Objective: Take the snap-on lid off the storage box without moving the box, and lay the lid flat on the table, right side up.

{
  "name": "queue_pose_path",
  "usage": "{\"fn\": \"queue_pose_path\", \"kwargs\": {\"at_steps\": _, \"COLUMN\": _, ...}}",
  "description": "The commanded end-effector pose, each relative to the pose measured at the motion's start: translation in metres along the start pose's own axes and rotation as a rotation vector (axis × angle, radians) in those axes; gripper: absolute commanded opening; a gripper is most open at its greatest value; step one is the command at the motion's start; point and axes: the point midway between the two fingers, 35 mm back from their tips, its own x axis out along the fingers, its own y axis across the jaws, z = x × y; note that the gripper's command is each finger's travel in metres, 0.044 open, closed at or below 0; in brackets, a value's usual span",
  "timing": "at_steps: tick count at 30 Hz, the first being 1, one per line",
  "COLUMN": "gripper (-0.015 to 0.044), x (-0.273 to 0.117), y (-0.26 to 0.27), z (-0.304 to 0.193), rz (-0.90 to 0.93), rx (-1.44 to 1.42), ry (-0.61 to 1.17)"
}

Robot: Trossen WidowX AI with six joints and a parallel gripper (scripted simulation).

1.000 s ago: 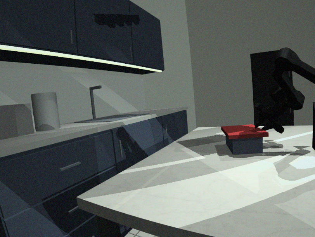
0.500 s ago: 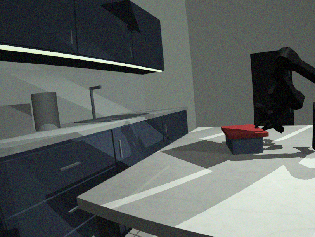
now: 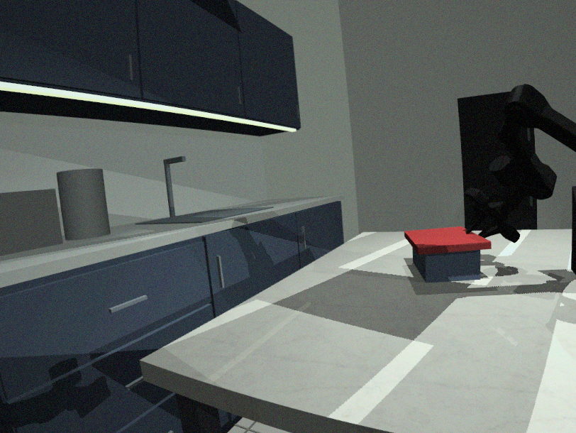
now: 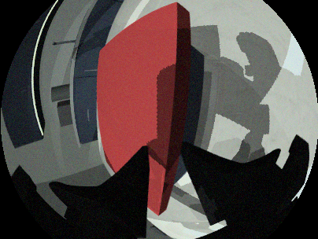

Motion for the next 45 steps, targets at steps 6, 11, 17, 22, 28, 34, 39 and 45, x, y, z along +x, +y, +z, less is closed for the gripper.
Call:
{"fn": "queue_pose_path", "kwargs": {"at_steps": 6, "gripper": 0.0000, "x": -0.0042, "y": 0.0034, "z": 0.0006, "rz": 0.007, "rx": -0.008, "ry": -0.003}}
{"fn": "queue_pose_path", "kwargs": {"at_steps": 11, "gripper": 0.0000, "x": -0.0050, "y": 0.0040, "z": 0.0006, "rz": 0.007, "rx": -0.008, "ry": -0.003}}
{"fn": "queue_pose_path", "kwargs": {"at_steps": 17, "gripper": 0.0000, "x": -0.0060, "y": 0.0047, "z": 0.0006, "rz": 0.007, "rx": -0.008, "ry": -0.003}}
{"fn": "queue_pose_path", "kwargs": {"at_steps": 22, "gripper": 0.0000, "x": -0.0069, "y": 0.0053, "z": 0.0005, "rz": 0.007, "rx": -0.008, "ry": -0.003}}
{"fn": "queue_pose_path", "kwargs": {"at_steps": 28, "gripper": 0.0000, "x": -0.0079, "y": 0.0060, "z": 0.0006, "rz": 0.007, "rx": -0.008, "ry": -0.003}}
{"fn": "queue_pose_path", "kwargs": {"at_steps": 34, "gripper": 0.0000, "x": -0.0088, "y": 0.0068, "z": 0.0008, "rz": 0.007, "rx": -0.008, "ry": -0.003}}
{"fn": "queue_pose_path", "kwargs": {"at_steps": 39, "gripper": 0.0000, "x": -0.0095, "y": 0.0075, "z": 0.0009, "rz": 0.007, "rx": -0.008, "ry": -0.003}}
{"fn": "queue_pose_path", "kwargs": {"at_steps": 45, "gripper": 0.0000, "x": -0.0102, "y": 0.0085, "z": 0.0012, "rz": 0.007, "rx": -0.008, "ry": -0.004}}
